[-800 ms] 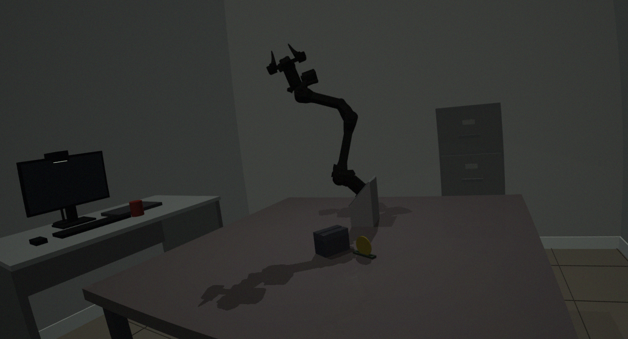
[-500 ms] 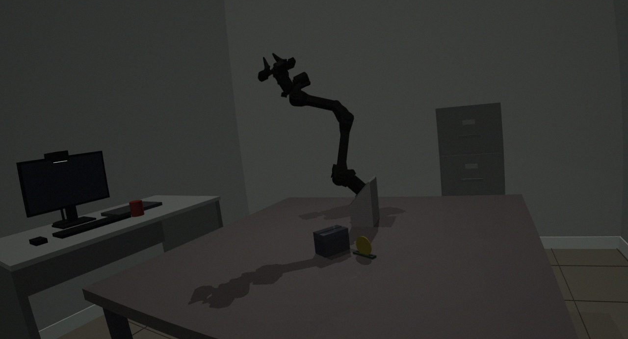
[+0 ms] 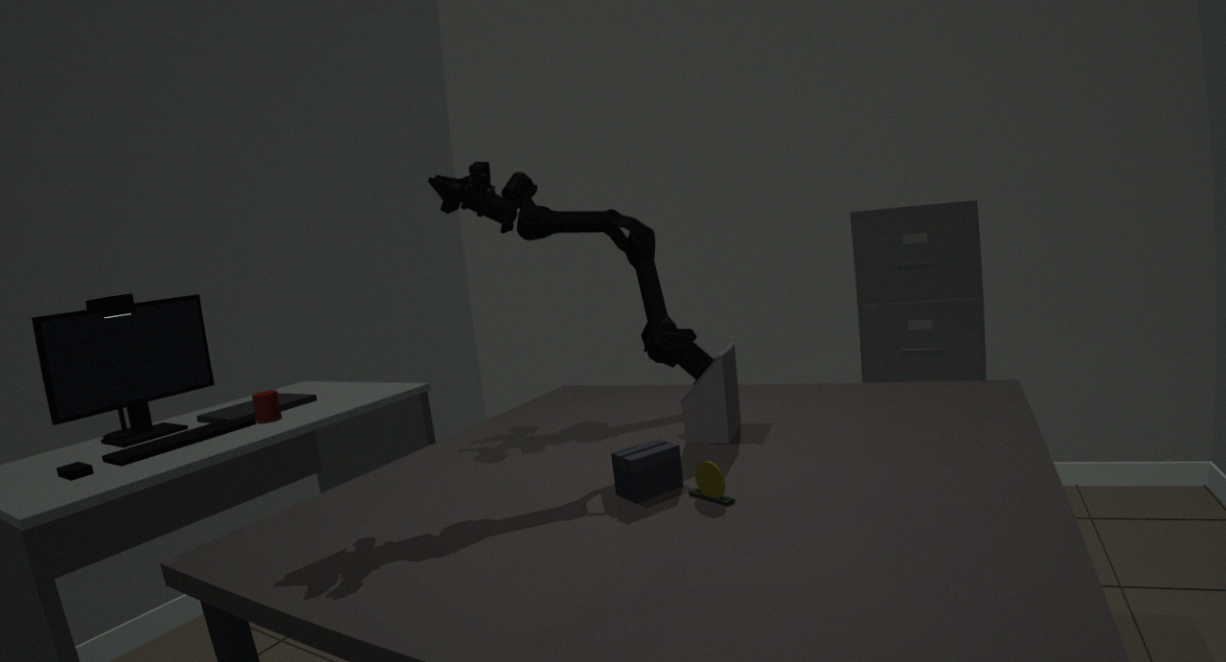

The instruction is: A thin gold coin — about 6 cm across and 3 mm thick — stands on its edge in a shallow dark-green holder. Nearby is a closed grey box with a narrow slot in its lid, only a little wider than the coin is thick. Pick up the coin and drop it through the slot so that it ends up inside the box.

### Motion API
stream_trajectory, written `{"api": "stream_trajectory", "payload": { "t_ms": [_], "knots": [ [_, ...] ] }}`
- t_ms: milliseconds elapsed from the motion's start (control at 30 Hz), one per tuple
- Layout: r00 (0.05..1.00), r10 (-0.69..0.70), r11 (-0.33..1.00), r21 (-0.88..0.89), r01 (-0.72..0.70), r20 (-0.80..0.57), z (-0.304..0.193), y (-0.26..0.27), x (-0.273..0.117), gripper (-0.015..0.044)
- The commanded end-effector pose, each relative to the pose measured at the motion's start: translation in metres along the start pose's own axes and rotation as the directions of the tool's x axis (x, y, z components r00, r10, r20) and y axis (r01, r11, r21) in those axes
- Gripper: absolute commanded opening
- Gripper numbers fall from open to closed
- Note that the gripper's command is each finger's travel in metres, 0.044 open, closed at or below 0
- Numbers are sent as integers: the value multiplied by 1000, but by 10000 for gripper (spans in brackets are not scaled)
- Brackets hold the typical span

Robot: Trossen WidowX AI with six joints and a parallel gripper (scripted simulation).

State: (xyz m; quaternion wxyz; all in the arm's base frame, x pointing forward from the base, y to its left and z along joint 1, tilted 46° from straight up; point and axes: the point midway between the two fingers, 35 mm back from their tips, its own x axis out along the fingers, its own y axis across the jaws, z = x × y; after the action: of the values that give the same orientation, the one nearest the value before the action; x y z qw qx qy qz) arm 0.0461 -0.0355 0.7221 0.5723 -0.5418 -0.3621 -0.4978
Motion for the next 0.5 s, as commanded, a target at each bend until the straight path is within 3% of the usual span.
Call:
{"api": "stream_trajectory", "payload": {
  "t_ms": [0,200,467],
  "knots": [
    [994,97,990,110,-90,-57,-26,43,4,161],
    [964,231,923,345,-174,-133,-55,101,4,161],
    [847,478,686,701,-193,-234,-90,211,-15,161]
  ]
}}
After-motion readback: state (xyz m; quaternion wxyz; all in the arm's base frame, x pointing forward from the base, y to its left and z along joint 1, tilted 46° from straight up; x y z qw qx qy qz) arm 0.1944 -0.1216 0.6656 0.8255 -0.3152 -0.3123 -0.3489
